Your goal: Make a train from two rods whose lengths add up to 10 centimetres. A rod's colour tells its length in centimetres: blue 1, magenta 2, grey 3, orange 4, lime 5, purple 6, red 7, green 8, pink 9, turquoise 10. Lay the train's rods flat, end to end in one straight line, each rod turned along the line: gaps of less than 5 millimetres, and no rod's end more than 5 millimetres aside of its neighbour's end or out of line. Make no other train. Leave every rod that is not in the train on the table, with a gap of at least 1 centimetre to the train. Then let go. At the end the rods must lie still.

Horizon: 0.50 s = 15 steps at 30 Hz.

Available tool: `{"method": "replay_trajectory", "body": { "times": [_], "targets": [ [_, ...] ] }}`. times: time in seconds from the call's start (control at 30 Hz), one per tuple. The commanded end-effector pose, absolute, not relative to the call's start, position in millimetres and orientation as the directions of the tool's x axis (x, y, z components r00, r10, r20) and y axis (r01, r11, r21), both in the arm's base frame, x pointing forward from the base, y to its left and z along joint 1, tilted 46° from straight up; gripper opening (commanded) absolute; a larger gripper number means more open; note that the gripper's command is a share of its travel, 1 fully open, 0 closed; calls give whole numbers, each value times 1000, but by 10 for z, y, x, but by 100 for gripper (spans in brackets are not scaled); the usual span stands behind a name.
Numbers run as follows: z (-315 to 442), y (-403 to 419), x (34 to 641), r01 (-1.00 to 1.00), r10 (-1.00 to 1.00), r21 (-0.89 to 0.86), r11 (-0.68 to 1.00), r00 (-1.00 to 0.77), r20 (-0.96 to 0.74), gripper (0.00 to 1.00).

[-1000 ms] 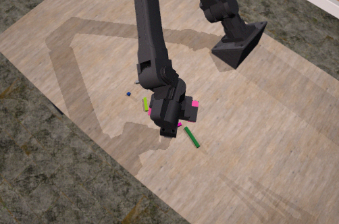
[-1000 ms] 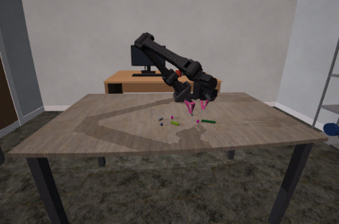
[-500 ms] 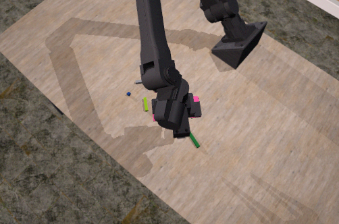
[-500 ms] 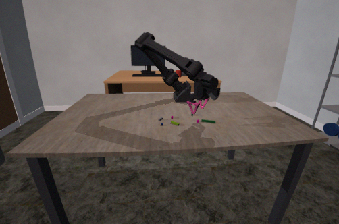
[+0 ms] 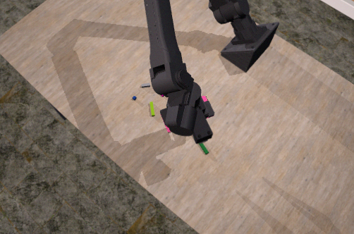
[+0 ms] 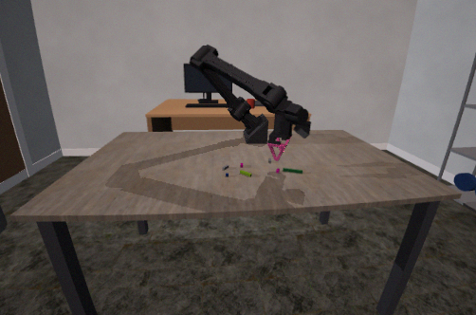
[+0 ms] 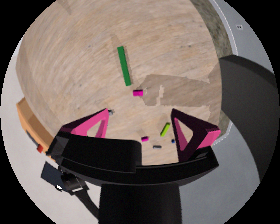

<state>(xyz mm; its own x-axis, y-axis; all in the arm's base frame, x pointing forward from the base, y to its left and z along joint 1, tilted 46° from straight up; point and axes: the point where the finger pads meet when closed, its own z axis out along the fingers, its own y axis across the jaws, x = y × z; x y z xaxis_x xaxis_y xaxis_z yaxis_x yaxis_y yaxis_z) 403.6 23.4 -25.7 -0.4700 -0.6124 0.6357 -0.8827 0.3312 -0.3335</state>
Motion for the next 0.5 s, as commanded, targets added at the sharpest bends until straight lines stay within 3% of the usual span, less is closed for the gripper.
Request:
{"method": "replay_trajectory", "body": {
  "times": [0.0, 0.03, 0.07, 0.47],
  "targets": [
    [-330, 285, 4016, -915, -640, -288, 281, -403, 654, 100],
    [-330, 279, 4016, -915, -639, -288, 282, -403, 655, 100],
    [-330, 279, 4016, -915, -639, -288, 282, -403, 655, 34],
    [-330, 279, 4016, -914, -639, -290, 284, -406, 654, 34]
  ]
}}
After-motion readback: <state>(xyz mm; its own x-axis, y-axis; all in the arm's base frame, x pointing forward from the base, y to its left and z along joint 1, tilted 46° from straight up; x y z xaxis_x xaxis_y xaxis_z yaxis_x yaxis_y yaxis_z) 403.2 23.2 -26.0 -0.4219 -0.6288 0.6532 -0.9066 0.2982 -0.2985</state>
